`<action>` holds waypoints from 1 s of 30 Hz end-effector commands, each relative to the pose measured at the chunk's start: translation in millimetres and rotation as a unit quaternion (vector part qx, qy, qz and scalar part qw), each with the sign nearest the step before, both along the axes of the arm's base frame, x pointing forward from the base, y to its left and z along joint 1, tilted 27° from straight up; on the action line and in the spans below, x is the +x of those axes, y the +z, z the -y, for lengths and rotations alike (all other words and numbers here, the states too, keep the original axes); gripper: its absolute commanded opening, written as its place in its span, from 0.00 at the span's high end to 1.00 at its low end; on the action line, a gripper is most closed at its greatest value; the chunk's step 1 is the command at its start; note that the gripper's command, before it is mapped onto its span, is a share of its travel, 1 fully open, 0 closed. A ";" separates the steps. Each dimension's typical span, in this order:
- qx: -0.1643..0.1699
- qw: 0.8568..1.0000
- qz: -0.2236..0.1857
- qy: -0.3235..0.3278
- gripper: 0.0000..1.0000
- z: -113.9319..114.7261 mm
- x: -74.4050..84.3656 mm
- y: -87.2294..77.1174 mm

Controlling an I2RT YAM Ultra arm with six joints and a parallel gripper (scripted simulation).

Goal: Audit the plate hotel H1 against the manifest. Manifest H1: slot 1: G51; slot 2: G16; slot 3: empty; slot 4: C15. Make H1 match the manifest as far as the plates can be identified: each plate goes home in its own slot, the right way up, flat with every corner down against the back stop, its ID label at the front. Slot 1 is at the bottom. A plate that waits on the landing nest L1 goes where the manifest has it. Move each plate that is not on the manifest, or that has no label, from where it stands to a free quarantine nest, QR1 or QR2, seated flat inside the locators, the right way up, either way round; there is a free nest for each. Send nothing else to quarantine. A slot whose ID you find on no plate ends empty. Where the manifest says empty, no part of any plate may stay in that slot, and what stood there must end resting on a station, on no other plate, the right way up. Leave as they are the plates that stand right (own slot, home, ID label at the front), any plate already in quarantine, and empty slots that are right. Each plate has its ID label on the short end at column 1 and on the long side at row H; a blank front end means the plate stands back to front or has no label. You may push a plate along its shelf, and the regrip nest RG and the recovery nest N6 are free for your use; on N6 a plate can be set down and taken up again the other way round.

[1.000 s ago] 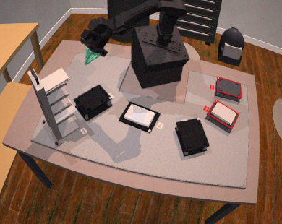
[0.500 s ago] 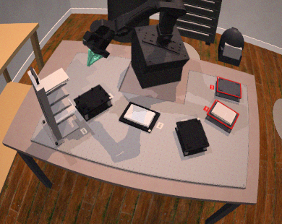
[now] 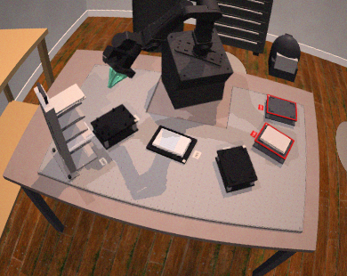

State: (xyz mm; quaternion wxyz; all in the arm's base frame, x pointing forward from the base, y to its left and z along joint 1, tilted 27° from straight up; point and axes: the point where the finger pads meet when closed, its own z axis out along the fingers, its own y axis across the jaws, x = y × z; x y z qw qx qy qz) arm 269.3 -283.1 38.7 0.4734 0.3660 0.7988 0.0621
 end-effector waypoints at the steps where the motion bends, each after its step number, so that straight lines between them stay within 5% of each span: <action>1: -0.026 1.000 0.013 -0.009 1.00 9.9 4.8 4.8; 16: -0.026 1.000 0.013 -0.009 1.00 7.0 9.8 -6.3; 30: -0.026 1.000 0.013 -0.009 1.00 -29.5 19.8 7.3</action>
